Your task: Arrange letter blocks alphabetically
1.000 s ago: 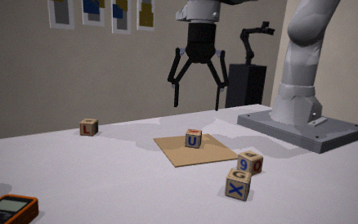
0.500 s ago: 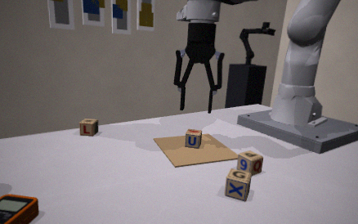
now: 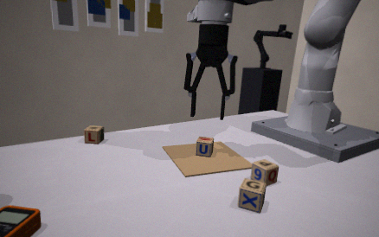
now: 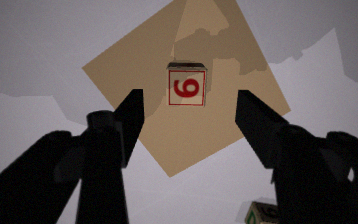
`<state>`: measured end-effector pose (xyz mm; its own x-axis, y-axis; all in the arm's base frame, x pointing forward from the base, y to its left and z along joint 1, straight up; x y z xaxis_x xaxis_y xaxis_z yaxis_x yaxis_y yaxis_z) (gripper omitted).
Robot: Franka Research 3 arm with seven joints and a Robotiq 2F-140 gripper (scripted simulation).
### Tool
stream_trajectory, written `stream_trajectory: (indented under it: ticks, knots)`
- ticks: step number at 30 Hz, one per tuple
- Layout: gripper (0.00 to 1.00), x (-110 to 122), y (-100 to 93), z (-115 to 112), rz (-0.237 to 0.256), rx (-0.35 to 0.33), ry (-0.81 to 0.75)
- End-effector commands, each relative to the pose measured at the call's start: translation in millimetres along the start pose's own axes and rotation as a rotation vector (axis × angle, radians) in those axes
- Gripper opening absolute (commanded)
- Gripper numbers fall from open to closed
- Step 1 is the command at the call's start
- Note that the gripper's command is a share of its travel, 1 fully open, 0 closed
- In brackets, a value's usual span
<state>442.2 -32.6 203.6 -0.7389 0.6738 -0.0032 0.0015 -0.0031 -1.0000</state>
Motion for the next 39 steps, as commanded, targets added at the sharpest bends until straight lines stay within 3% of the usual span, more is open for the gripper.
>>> stream_trajectory:
  ticks: [1,17,39]
  knots:
    - [0.55,-0.2,-0.9,-0.3,0.000,0.000,0.009]
    - [0.55,-0.3,5.3,-0.5,0.000,0.000,0.010]
    - [0.55,-0.6,35.2,-1.1,0.000,0.000,0.010]
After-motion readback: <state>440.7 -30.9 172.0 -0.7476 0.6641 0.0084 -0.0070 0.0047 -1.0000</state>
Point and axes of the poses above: the point where the finger pads meet when closed, its own y axis out along the fingers, its own x axis across the jaws, z = x × y, the point moved 10 cm from there along -y, back along the fingers, and after that the axes turned 4 degrees about -y, right-handed, at the moved point
